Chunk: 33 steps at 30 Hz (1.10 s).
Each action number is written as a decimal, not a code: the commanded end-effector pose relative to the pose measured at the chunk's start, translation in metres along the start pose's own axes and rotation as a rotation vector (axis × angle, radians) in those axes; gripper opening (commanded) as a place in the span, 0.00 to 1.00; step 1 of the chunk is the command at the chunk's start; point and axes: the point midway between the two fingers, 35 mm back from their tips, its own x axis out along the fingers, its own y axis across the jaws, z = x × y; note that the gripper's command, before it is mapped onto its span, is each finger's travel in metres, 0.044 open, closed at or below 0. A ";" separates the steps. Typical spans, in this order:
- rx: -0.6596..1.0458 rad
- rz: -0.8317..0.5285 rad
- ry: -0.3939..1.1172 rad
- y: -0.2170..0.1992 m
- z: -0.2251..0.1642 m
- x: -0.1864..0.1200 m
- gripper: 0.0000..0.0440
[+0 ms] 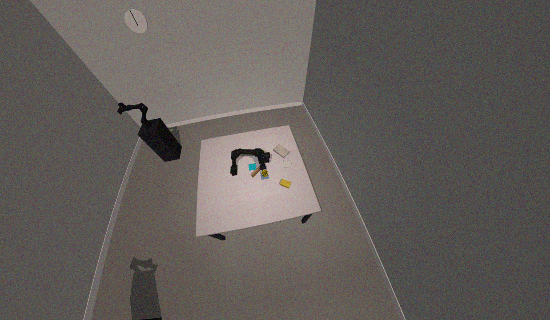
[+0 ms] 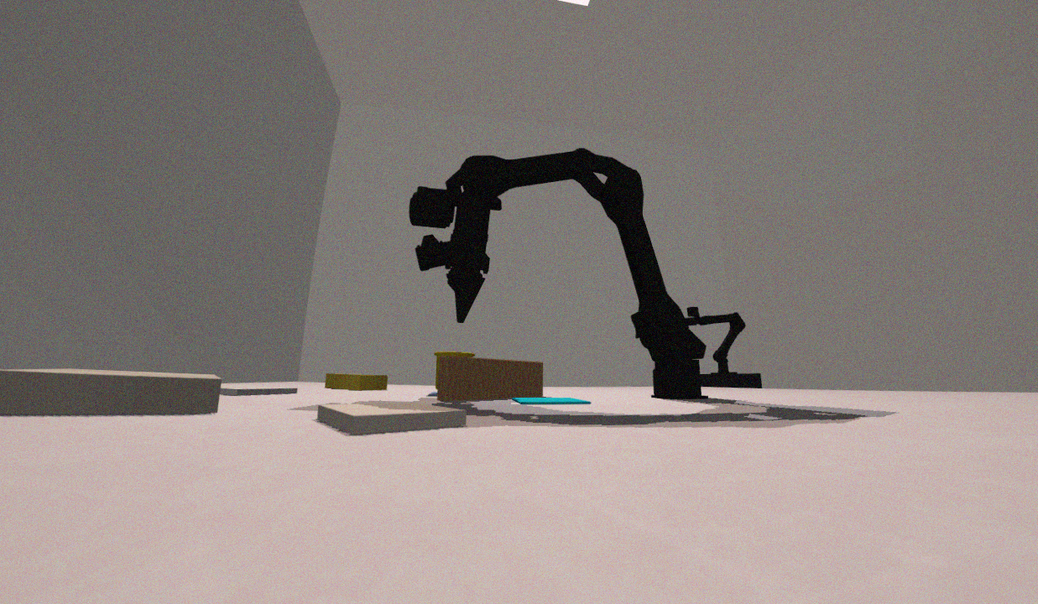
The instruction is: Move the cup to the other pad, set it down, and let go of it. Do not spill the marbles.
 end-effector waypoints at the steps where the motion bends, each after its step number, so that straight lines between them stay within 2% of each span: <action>1: -0.019 -0.006 0.035 -0.006 -0.003 0.012 0.34; 23: -0.192 0.024 0.150 -0.017 -0.018 0.096 0.43; 31: -0.300 0.038 0.172 -0.018 -0.024 0.100 0.02; 33: -0.318 0.043 0.171 -0.018 -0.024 0.096 0.04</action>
